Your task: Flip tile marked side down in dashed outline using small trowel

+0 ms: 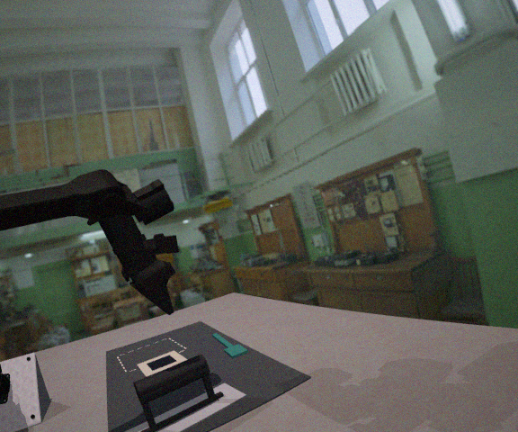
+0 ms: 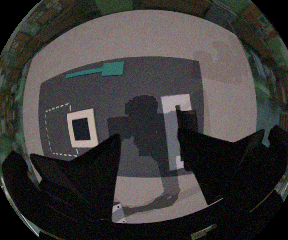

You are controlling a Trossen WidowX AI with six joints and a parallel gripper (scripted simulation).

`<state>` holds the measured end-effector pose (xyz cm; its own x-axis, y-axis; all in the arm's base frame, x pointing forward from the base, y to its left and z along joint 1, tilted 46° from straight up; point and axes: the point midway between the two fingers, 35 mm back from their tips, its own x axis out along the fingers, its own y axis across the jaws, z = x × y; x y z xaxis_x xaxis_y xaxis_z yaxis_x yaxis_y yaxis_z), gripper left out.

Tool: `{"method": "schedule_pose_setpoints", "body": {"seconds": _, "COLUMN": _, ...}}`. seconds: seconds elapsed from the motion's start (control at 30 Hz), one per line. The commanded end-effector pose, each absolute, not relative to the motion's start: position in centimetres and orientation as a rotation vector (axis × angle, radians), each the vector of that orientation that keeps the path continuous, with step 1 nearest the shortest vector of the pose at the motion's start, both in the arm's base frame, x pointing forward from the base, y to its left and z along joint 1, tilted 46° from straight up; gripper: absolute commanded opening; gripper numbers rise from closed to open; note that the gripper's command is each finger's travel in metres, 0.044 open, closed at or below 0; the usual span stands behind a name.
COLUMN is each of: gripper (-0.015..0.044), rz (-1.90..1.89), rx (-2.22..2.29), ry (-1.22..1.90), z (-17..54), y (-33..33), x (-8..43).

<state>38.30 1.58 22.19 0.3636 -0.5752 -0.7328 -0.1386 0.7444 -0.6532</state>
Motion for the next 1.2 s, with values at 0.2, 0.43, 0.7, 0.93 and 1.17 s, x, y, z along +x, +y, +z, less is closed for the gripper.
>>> {"method": "schedule_pose_setpoints", "body": {"seconds": 0.2, "gripper": 0.0270, "rz": -0.437, "rx": -0.802, "ry": 1.411, "z": 23.2, "y": -6.7, "x": 36.5}}
{"method": "schedule_pose_setpoints", "body": {"seconds": 0.43, "gripper": 0.0270, "rz": -0.450, "rx": -0.813, "ry": 1.448, "z": 23.3, "y": -8.0, "x": 36.1}}
{"method": "schedule_pose_setpoints", "body": {"seconds": 0.7, "gripper": 0.0270, "rz": -0.451, "rx": -0.810, "ry": 1.449, "z": 22.5, "y": -8.9, "x": 36.3}}
{"method": "schedule_pose_setpoints", "body": {"seconds": 0.93, "gripper": 0.0270, "rz": -0.453, "rx": -0.808, "ry": 1.451, "z": 21.8, "y": -9.7, "x": 36.4}}
{"method": "schedule_pose_setpoints", "body": {"seconds": 1.17, "gripper": 0.0270, "rz": -0.454, "rx": -0.807, "ry": 1.452, "z": 21.0, "y": -10.6, "x": 36.5}}
